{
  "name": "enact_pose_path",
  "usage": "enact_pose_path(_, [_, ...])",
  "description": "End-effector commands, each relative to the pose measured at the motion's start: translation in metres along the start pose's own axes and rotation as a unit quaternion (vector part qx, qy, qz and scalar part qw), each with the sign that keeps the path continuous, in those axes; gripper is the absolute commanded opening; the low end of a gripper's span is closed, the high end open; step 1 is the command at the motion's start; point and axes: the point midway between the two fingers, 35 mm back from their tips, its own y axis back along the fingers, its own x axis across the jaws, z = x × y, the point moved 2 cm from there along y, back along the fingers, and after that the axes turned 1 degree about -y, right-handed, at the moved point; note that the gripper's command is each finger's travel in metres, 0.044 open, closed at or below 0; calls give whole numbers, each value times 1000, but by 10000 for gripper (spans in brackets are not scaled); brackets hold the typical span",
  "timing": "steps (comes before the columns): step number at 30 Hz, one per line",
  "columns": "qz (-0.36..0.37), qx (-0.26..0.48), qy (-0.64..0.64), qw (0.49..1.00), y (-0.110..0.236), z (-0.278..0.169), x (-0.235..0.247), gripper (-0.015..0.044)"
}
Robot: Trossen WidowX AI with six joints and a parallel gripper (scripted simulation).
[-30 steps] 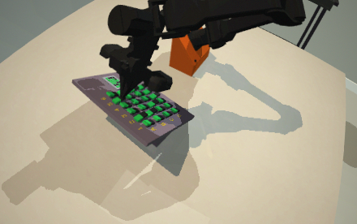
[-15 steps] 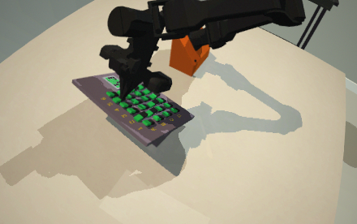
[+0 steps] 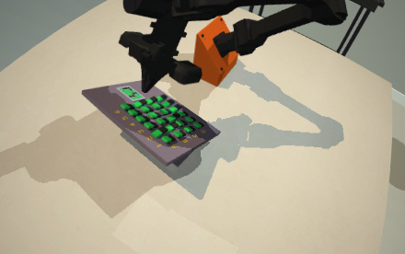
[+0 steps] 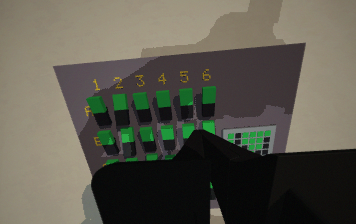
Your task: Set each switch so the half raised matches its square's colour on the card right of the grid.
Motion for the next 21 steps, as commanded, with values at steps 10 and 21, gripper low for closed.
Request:
enact_pose_path(10, [4, -3, 9, 1000, 24, -29, 26, 0])
enact_pose_path(21, [4, -2, 8, 1000, 21, -98, 50, 0])
